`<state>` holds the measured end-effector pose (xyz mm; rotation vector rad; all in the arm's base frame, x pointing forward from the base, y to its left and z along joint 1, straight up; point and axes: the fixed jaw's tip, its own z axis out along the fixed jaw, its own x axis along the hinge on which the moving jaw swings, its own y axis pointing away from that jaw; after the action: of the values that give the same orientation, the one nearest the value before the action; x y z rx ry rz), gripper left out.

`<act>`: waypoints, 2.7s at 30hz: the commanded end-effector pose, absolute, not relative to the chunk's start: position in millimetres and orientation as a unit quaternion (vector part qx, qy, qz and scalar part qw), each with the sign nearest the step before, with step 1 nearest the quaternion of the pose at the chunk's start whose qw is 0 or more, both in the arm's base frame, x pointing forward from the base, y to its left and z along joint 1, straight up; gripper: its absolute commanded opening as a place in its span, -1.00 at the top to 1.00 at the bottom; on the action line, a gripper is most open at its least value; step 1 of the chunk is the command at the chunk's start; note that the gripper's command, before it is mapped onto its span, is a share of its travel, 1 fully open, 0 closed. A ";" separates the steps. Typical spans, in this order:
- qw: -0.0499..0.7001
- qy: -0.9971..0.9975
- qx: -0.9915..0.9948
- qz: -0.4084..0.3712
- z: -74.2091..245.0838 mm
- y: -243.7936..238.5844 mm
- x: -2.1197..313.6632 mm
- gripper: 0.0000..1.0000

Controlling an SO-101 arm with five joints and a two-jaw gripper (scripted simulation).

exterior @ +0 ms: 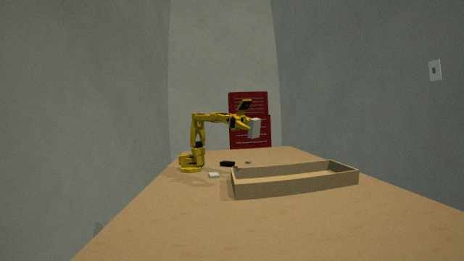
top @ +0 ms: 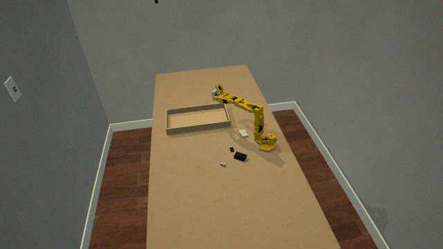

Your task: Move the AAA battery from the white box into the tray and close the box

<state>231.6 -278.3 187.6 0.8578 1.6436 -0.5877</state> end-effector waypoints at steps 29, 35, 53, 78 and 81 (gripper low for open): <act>0.586 0.679 0.354 -0.266 205.0 -280.6 229.9 0.61; 0.586 0.679 0.354 -0.266 204.2 -280.8 230.0 0.61; 0.585 0.680 0.353 -0.267 196.4 -282.9 231.2 0.61; 0.583 0.681 0.351 -0.270 169.2 -287.9 233.4 0.61; 0.583 0.681 0.351 -0.271 164.4 -288.4 233.5 0.61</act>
<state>235.1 -285.5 152.9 0.8490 1.6412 -0.6015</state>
